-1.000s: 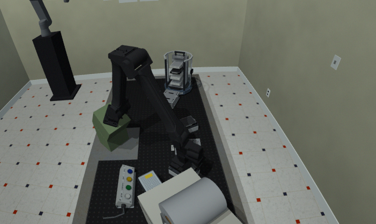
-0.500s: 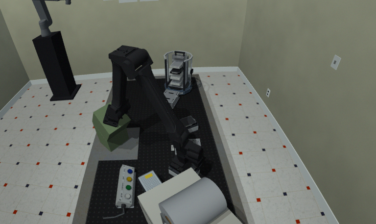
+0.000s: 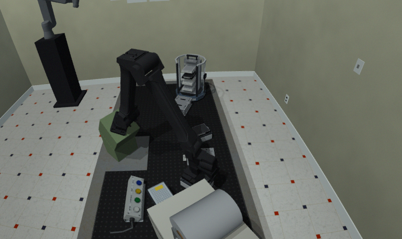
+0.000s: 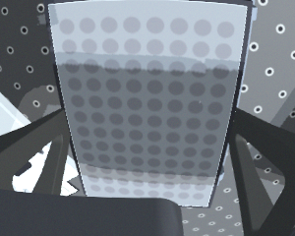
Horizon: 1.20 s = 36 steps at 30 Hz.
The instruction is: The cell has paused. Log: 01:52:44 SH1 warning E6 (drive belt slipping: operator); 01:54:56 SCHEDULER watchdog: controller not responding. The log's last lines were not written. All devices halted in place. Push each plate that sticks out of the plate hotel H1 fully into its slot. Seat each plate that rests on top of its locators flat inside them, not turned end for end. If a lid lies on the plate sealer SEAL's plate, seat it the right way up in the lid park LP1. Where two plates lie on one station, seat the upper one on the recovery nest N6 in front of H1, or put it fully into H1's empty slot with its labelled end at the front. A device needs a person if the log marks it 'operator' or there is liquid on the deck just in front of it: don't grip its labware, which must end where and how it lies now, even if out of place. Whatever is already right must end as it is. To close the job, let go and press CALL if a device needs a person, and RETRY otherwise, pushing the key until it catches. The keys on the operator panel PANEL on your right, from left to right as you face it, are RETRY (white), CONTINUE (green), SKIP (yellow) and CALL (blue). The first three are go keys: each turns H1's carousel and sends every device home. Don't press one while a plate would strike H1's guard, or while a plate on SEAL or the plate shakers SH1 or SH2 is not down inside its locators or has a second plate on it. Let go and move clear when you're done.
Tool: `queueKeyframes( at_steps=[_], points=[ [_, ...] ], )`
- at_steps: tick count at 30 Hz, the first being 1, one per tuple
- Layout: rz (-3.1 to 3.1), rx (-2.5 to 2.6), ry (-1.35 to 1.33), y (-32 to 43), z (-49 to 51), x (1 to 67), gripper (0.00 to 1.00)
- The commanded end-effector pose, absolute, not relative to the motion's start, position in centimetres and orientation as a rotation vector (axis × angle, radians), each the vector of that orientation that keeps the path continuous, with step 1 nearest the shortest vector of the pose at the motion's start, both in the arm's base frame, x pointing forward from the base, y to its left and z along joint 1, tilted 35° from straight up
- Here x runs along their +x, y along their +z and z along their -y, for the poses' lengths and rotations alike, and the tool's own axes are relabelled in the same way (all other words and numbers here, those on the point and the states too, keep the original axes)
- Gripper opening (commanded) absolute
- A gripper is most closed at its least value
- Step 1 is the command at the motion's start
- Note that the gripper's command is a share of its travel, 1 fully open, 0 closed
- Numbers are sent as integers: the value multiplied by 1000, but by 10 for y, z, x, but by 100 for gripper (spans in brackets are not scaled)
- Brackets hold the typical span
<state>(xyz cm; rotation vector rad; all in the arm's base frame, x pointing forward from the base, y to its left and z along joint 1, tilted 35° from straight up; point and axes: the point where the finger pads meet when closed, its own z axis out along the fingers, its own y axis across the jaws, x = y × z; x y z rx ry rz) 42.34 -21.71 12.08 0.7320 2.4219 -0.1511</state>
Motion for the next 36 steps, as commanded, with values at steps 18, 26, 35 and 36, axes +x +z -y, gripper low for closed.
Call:
queueKeyframes(
  at_steps=[18, 26, 35, 36],
  points=[
    [-2399, 718, -163, 127, 230, 439, 82],
    [-2403, 720, -162, 123, 230, 437, 82],
    [-2405, 722, -162, 121, 230, 437, 82],
    [-2405, 722, -162, 121, 230, 437, 82]
  ],
)
